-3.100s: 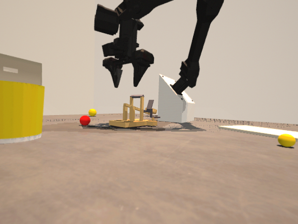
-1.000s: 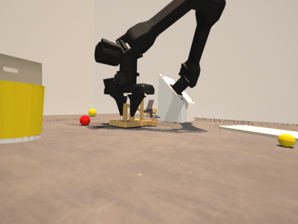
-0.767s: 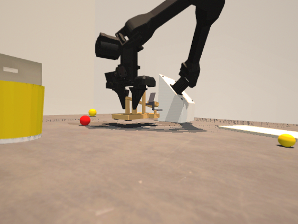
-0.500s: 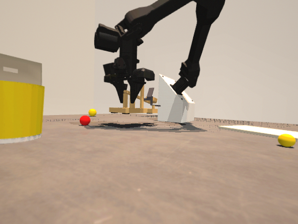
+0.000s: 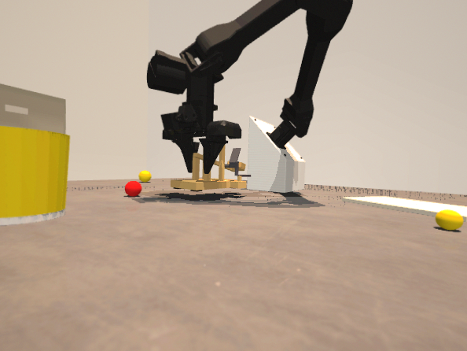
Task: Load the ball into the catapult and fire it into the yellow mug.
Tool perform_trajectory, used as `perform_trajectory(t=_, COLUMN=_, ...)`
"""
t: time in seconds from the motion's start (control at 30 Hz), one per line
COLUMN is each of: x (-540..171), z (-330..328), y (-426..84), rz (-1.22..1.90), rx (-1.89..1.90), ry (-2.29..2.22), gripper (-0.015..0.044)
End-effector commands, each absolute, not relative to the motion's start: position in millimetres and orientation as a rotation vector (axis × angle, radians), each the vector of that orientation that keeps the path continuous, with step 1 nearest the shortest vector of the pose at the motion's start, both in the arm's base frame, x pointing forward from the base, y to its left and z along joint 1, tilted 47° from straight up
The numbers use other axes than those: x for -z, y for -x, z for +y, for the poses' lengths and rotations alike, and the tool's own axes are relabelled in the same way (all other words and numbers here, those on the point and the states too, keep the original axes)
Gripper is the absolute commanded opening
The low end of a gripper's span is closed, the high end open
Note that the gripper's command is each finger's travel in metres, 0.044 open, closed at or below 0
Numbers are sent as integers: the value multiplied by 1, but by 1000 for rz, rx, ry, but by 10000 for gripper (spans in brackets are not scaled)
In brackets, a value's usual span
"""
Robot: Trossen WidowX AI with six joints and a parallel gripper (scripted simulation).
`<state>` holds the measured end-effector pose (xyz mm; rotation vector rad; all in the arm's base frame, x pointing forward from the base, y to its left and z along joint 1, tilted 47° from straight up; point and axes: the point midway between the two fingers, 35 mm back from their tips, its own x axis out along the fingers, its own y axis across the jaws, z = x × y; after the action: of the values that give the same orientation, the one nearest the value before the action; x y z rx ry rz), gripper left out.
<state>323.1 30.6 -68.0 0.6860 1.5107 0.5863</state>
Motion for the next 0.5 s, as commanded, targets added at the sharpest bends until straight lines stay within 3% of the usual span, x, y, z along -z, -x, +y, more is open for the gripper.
perform_trajectory(t=0.0, x=71, z=33, y=-324, rz=1508, rx=-581, ry=-694, gripper=0)
perform_trajectory(t=0.47, x=80, z=44, y=-322, rz=1511, rx=-587, ry=-688, gripper=0)
